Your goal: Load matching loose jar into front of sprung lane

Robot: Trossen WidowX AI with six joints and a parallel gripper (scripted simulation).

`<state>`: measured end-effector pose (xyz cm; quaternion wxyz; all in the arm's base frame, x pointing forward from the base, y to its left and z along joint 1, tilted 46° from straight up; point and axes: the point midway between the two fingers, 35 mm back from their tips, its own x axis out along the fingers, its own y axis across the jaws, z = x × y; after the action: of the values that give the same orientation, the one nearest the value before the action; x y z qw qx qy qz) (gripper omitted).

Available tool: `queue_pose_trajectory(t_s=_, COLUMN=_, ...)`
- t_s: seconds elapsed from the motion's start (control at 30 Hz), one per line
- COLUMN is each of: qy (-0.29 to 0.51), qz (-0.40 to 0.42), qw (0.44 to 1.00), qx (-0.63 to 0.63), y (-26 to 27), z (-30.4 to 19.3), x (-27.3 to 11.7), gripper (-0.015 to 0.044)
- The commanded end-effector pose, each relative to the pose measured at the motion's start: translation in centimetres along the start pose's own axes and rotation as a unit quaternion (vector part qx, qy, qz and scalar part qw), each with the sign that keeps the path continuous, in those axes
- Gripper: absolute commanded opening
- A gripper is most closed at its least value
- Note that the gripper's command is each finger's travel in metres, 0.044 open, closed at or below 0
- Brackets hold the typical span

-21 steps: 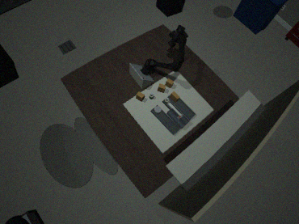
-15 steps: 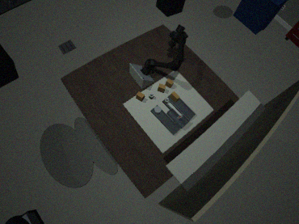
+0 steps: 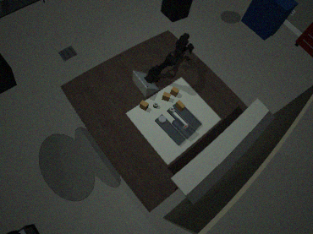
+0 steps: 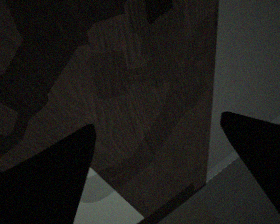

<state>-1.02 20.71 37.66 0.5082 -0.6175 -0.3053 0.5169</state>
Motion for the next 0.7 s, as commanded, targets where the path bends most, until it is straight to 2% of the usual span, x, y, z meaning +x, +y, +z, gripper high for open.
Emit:
queue_pose_trajectory(t_s=0.0, qy=0.064, qz=0.033, qw=0.997, qx=0.02, y=0.7, z=-1.6, x=2.8, gripper=0.044)
queue_pose_trajectory(t_s=0.37, qy=0.227, qz=0.125, qw=0.959, qx=0.111, y=3.4, z=-10.1, x=9.2, gripper=0.044)
queue_pose_trajectory(t_s=0.67, qy=0.339, qz=0.196, qw=0.892, qx=0.227, y=7.5, z=-20.1, x=11.2, gripper=0.044)
